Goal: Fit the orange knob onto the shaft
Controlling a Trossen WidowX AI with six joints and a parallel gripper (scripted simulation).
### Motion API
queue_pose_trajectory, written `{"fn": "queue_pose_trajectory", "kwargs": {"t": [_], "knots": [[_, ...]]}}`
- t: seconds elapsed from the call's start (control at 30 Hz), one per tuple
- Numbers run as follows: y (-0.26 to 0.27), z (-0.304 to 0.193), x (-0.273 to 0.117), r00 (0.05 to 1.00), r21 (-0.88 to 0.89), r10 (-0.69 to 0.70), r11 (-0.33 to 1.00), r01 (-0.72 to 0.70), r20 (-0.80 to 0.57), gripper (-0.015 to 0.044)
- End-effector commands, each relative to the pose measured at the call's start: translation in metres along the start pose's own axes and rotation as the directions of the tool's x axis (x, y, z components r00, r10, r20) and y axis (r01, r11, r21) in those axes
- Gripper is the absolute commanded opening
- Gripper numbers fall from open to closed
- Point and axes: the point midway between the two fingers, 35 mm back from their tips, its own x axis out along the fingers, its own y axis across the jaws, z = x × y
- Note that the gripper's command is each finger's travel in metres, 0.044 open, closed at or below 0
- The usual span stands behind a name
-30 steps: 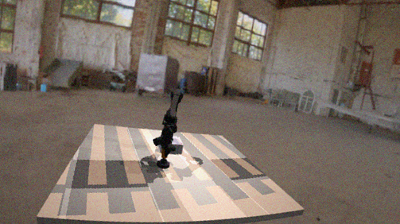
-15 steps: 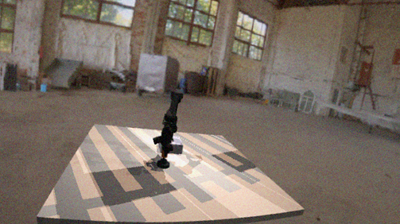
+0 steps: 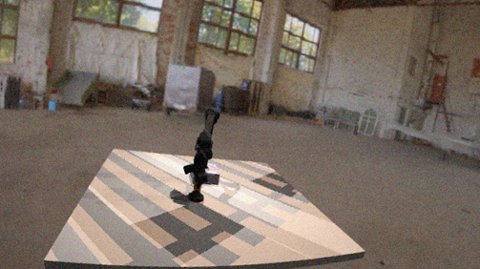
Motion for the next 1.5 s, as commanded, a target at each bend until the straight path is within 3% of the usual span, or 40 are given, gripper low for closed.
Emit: {"fn": "queue_pose_trajectory", "kwargs": {"t": [0.0,0.27,0.5,1.47], "knots": [[0.0002,0.0001,0.0,1.0,0.005,0.003,1.0,-0.003,0.0,0.0],[-0.0023,-0.0003,-0.0052,1.0,0.014,0.003,1.0,-0.003,0.0,0.0],[-0.0025,-0.0007,-0.006,1.0,0.213,0.003,0.977,-0.003,0.0,0.0],[-0.0027,-0.0004,0.0006,1.0,0.213,0.003,0.977,-0.003,0.0,0.0]]}}
